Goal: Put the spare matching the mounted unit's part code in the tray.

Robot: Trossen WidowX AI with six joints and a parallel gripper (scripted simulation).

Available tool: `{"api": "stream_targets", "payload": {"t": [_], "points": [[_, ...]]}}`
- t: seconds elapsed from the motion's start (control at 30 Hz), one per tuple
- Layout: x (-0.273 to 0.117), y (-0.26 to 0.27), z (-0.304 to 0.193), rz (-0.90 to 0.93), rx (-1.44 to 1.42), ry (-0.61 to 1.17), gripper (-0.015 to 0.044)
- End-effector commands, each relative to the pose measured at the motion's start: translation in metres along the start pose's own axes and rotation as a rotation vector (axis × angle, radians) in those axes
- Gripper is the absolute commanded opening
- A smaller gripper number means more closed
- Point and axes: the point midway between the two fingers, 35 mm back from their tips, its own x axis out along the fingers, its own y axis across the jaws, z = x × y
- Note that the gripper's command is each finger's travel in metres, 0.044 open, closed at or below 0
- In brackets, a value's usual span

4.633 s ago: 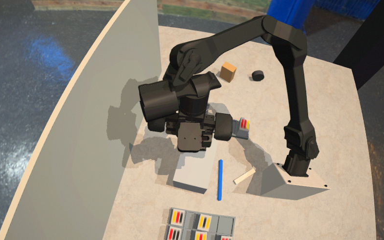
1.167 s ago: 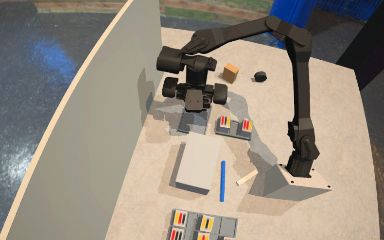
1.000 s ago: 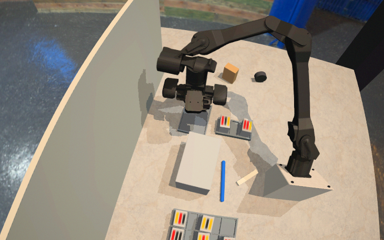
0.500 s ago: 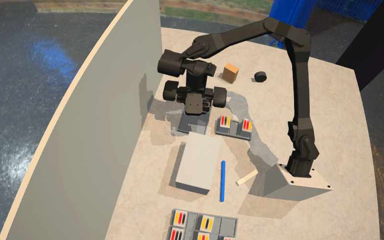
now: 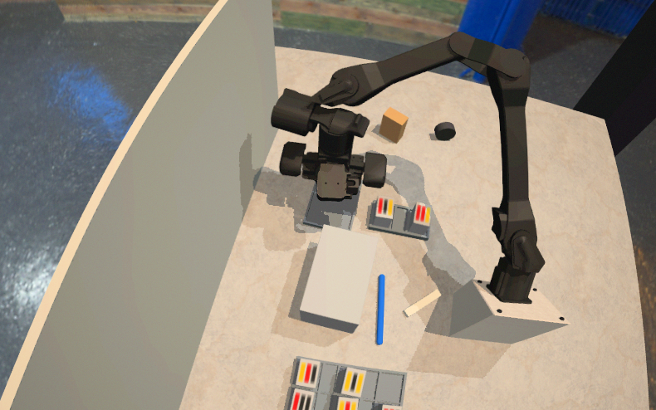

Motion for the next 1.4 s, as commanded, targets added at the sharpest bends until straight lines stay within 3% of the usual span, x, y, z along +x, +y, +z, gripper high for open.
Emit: {"api": "stream_targets", "payload": {"t": [0.0, 1.33, 1.37], "points": [[0.004, 0.001, 0.001, -0.001, -0.007, -0.004, 0.0000], [0.040, 0.008, -0.002, 0.001, -0.008, 0.010, 0.0000], [0.037, 0.007, -0.004, 0.002, -0.001, 0.014, 0.0026]]}}
